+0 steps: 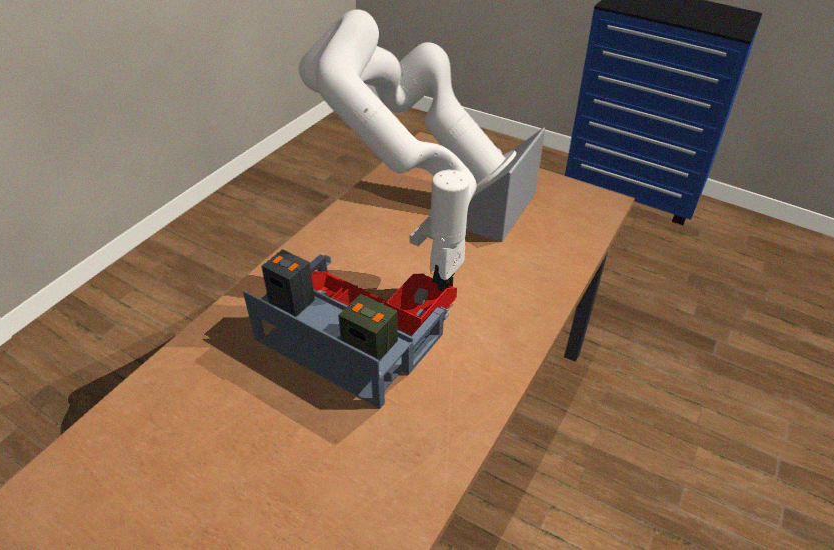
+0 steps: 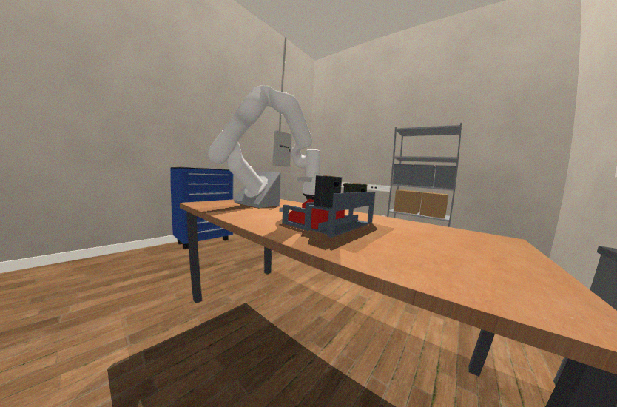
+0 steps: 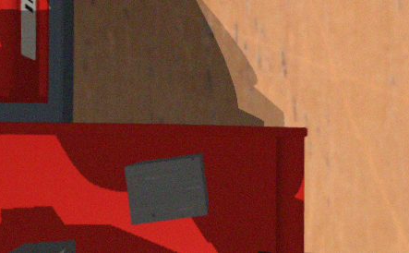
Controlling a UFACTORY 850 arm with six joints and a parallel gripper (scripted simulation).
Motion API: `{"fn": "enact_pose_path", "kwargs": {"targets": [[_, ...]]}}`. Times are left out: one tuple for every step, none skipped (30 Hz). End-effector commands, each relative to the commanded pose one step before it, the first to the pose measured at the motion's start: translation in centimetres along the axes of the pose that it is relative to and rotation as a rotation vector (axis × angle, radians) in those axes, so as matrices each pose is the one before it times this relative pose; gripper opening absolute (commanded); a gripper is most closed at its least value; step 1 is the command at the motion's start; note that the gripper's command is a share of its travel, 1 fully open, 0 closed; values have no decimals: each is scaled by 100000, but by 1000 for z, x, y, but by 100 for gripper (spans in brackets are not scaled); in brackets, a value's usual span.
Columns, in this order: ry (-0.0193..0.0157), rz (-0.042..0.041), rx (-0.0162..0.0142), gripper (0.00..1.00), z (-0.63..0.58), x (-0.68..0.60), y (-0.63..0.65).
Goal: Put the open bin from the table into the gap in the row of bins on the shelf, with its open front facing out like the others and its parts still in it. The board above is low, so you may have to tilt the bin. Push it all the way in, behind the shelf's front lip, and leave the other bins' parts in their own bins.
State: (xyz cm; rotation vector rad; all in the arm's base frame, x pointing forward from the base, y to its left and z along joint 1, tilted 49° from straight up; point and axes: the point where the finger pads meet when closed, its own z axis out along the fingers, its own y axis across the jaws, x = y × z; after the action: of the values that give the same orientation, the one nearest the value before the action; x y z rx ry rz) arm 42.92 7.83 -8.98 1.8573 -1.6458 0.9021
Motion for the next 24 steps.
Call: {"fn": "enact_pose_path", "kwargs": {"targets": [[-65, 39, 115, 0, -63, -27, -113], [0, 0, 0, 0, 0, 0, 0], [0, 0, 0, 0, 0, 0, 0], [0, 0, 0, 0, 0, 0, 0], [0, 0, 0, 0, 0, 0, 0], [3, -3, 0, 0, 0, 1, -188], [0, 1, 0, 0, 0, 0, -200], [0, 1, 0, 0, 0, 0, -200], [0, 1, 0, 0, 0, 0, -200], [0, 1, 0, 0, 0, 0, -200], [0, 0, 0, 0, 0, 0, 0], [0, 0, 0, 0, 0, 0, 0], [0, 0, 0, 0, 0, 0, 0], [0, 0, 0, 0, 0, 0, 0], [0, 0, 0, 0, 0, 0, 0], [0, 0, 0, 0, 0, 0, 0], [0, 0, 0, 0, 0, 0, 0], [0, 0, 0, 0, 0, 0, 0], [0, 0, 0, 0, 0, 0, 0], [0, 0, 0, 0, 0, 0, 0], [0, 0, 0, 0, 0, 0, 0], [0, 0, 0, 0, 0, 0, 0], [3, -3, 1, 0, 0, 1, -188], [-1, 1, 0, 0, 0, 0, -200]]}}
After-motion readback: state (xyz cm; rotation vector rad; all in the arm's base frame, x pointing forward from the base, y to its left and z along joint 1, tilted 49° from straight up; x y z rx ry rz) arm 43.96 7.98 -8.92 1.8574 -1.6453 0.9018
